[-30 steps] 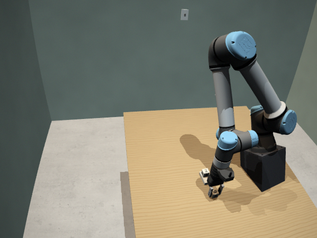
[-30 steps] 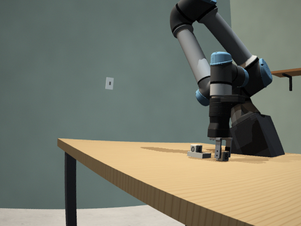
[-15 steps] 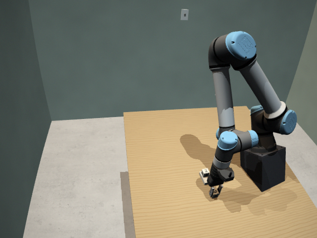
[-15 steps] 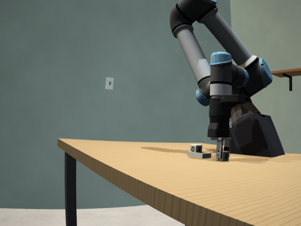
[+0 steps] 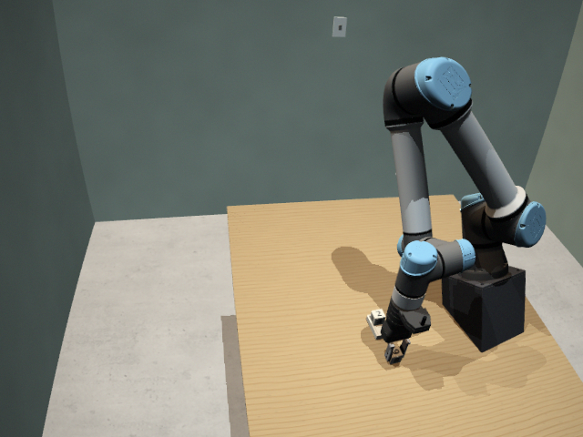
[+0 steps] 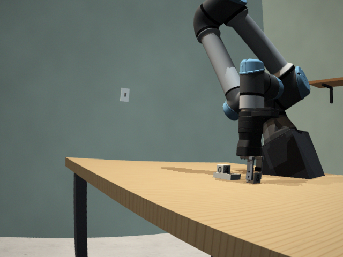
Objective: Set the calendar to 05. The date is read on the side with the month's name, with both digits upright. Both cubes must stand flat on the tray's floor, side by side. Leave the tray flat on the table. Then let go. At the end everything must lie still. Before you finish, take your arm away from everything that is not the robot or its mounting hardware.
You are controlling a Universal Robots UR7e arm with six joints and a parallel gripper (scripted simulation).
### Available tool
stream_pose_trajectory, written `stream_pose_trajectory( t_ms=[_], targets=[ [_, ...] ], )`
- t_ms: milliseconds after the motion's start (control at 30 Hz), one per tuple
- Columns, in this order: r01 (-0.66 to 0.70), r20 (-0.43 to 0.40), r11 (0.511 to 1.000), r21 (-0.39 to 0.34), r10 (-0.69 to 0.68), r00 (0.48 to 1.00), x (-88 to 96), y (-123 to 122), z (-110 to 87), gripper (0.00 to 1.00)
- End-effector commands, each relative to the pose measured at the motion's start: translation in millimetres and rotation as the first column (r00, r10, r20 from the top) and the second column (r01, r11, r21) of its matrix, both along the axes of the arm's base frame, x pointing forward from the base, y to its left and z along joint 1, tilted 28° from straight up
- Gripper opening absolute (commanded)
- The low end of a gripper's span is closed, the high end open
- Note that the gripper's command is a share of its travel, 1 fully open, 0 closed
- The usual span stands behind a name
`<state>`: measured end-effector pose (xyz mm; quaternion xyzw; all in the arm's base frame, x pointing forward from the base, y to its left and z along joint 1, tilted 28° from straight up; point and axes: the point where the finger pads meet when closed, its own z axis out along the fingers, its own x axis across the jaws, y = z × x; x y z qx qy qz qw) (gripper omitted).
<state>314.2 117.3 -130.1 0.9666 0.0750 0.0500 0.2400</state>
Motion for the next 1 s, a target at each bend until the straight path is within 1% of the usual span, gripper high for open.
stream_pose_trajectory(
  t_ms=[0,367,500,667,867,933,967],
  targets=[
    [0.000,0.001,1.000,0.000,0.000,1.000,0.2,0,0.2,0.60],
    [0.000,0.001,1.000,0.000,0.000,1.000,0.1,1,1.0,0.60],
    [0.000,0.001,1.000,0.000,0.000,1.000,-0.4,2,4.3,0.60],
    [0.000,0.001,1.000,0.000,0.000,1.000,-1.7,7,13.0,0.60],
    [0.000,0.001,1.000,0.000,0.000,1.000,-4.2,15,29.5,0.60],
    [0.000,0.001,1.000,0.000,0.000,1.000,-4.2,15,29.5,0.60],
    [0.000,0.001,1.000,0.000,0.000,1.000,-4.7,17,32.8,0.60]
  ],
)
